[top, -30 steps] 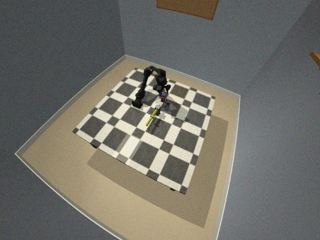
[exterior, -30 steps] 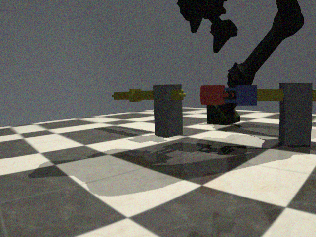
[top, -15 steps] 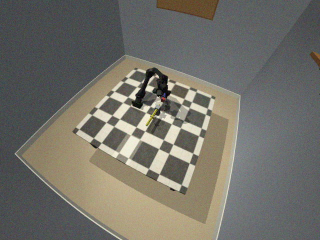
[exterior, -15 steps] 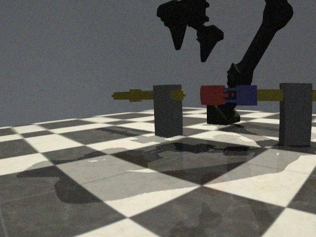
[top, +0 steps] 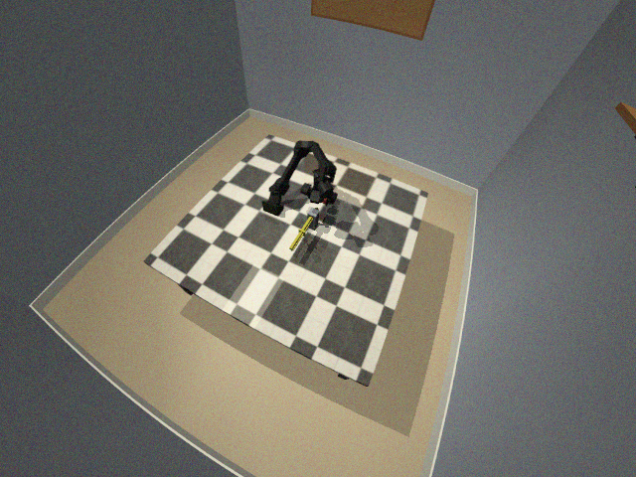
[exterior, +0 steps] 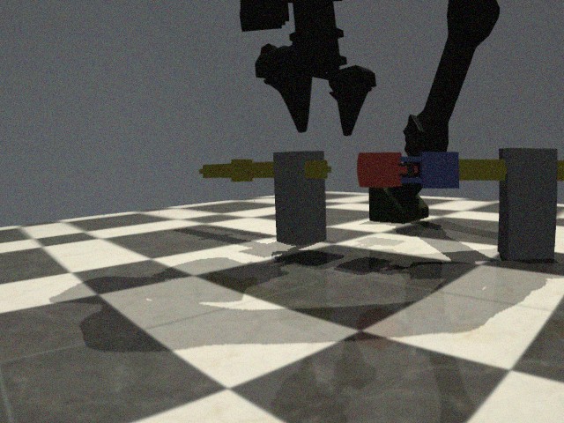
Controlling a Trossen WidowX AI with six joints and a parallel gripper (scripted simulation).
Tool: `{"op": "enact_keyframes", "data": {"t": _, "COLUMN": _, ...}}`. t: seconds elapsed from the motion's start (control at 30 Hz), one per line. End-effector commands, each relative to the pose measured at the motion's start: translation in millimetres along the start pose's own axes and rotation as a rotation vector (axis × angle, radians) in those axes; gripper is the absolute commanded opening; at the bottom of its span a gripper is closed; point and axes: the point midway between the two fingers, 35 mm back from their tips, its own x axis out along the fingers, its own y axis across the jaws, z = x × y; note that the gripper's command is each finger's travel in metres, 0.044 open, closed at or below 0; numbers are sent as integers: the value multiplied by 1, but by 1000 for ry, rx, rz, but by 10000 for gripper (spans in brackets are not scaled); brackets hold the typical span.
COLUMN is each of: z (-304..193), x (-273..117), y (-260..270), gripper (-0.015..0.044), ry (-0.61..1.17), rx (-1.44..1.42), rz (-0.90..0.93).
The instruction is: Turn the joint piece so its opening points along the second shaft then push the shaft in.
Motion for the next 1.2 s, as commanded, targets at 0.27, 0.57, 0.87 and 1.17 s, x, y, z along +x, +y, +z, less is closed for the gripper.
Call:
{"op": "enact_keyframes", "data": {"t": 0.27, "z": 55, "x": -16, "y": 12, "gripper": 440, "ry": -32, "rx": -364, "rz": -6}}
{"op": "enact_keyframes", "data": {"t": 0.57, "z": 104, "x": -27, "y": 15, "gripper": 440, "ry": -52, "rx": -676, "rz": -20}}
{"op": "enact_keyframes", "data": {"t": 0.87, "z": 154, "x": -35, "y": 11, "gripper": 440, "ry": -63, "rx": -989, "rz": -41}}
{"op": "enact_keyframes", "data": {"t": 1.17, "z": 206, "x": -39, "y": -1, "gripper": 440, "ry": -65, "rx": -1301, "rz": -65}}
